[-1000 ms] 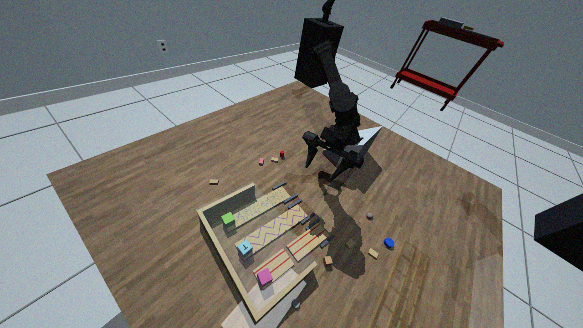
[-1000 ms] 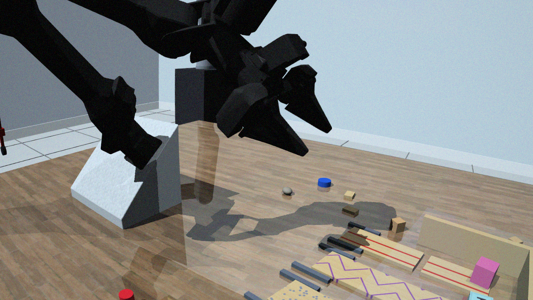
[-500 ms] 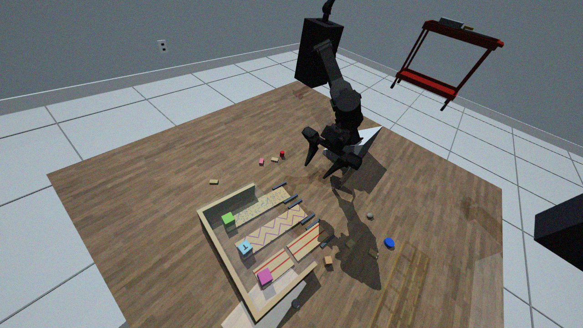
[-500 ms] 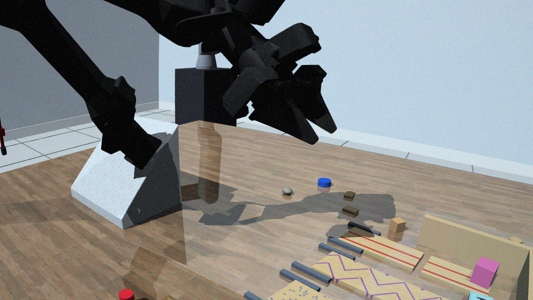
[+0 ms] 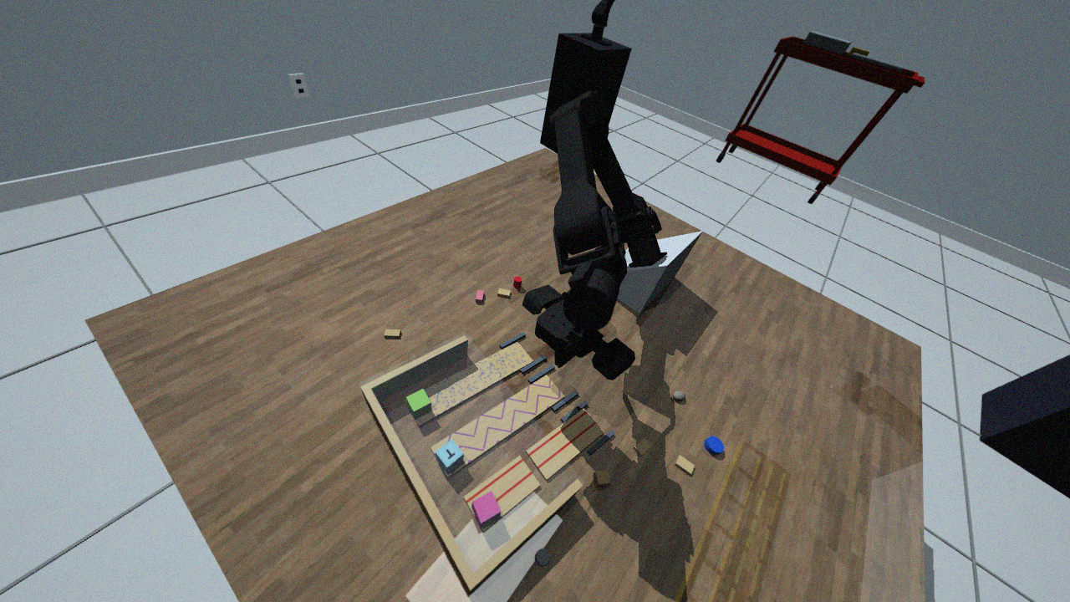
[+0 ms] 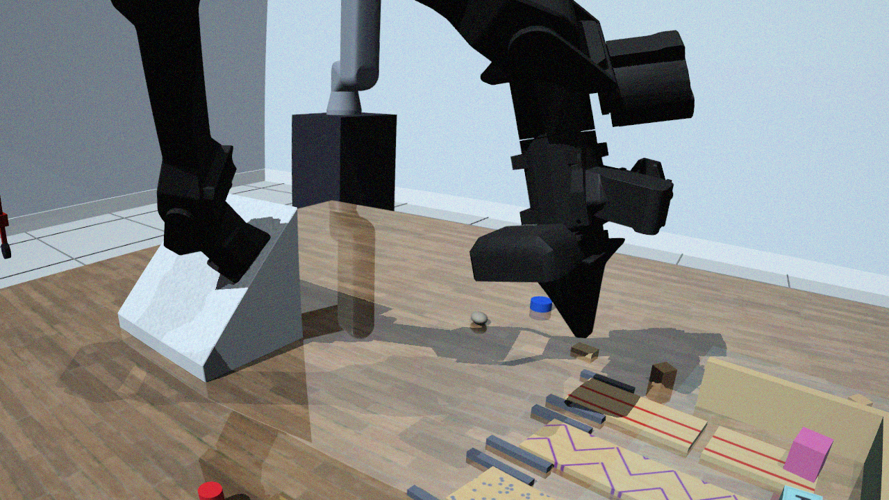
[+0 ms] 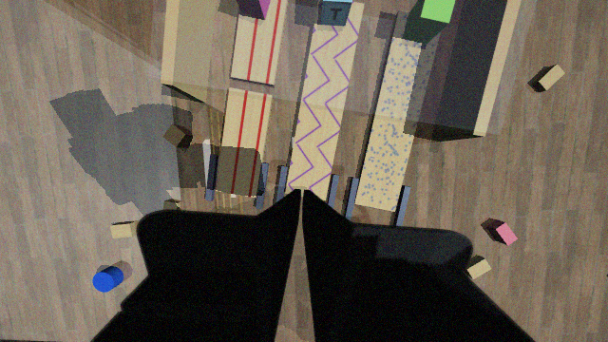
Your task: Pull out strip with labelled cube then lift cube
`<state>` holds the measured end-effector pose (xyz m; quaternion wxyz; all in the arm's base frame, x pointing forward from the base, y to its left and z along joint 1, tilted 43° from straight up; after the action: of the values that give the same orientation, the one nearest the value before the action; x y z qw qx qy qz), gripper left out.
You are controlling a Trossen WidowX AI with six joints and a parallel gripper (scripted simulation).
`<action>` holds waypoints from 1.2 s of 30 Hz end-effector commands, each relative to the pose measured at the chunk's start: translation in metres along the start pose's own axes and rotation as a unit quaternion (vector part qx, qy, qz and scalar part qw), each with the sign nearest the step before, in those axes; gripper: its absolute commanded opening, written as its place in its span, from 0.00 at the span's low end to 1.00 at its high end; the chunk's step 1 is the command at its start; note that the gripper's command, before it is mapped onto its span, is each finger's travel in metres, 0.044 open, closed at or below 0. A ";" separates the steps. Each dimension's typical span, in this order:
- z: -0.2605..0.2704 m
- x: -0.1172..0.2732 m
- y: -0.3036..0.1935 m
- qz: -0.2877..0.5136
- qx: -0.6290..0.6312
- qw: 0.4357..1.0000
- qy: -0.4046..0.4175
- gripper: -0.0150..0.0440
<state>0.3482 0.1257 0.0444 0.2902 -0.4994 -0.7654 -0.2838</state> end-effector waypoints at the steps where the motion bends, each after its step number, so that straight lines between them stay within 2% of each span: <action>1: -0.005 -0.027 0.007 0.101 -0.036 0.994 -0.007 0.25; 36: -0.007 -0.076 0.002 0.117 -0.042 0.992 -0.010 0.25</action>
<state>0.3756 0.0804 -0.0017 0.2924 -0.5991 -0.6916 -0.2780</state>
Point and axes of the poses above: the point midway between the two fingers, 35 mm back from their tips, its own x axis back along the fingers, its own z axis across the jaws, y = z × x, the point moved 5 cm from there along x, back along the fingers, and after that the axes turned 10 degrees about x, right-handed, at the moved point
